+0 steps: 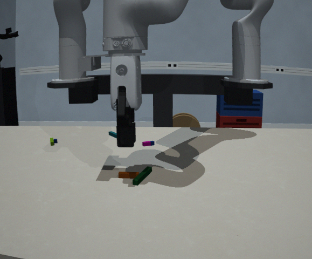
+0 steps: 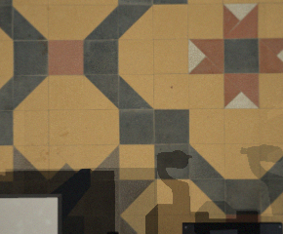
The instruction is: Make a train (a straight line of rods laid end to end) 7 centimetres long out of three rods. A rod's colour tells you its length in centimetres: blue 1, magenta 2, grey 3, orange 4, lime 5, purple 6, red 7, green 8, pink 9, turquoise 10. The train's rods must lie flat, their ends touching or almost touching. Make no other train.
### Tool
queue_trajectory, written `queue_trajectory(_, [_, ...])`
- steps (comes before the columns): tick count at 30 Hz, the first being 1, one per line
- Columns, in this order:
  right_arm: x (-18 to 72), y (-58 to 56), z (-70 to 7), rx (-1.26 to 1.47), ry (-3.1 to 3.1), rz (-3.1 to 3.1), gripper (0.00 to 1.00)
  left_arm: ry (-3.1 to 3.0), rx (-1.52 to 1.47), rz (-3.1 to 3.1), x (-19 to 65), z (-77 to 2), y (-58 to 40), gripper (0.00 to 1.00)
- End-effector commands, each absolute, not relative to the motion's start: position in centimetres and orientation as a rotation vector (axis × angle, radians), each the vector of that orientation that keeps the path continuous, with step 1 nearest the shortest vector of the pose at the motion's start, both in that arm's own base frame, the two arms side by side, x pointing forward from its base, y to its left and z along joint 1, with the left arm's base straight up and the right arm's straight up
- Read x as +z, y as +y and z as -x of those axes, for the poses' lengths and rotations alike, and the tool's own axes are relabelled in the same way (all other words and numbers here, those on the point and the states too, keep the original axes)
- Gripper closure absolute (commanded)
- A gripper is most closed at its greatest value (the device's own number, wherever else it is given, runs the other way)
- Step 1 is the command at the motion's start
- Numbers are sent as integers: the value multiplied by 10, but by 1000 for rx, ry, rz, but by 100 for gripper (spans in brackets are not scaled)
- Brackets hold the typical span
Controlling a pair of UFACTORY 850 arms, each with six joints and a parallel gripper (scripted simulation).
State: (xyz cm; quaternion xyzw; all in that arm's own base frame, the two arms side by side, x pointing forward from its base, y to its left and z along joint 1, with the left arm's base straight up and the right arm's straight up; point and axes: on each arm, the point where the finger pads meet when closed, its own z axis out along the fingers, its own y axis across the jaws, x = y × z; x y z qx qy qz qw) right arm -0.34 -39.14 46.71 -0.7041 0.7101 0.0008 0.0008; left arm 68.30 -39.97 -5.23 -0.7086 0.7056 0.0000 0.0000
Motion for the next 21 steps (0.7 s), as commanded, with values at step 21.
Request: queue_trajectory(21, [468, -392, 3, 0, 2231, 2212, 0, 2216, -4, 2226, -65, -684, -400, 74])
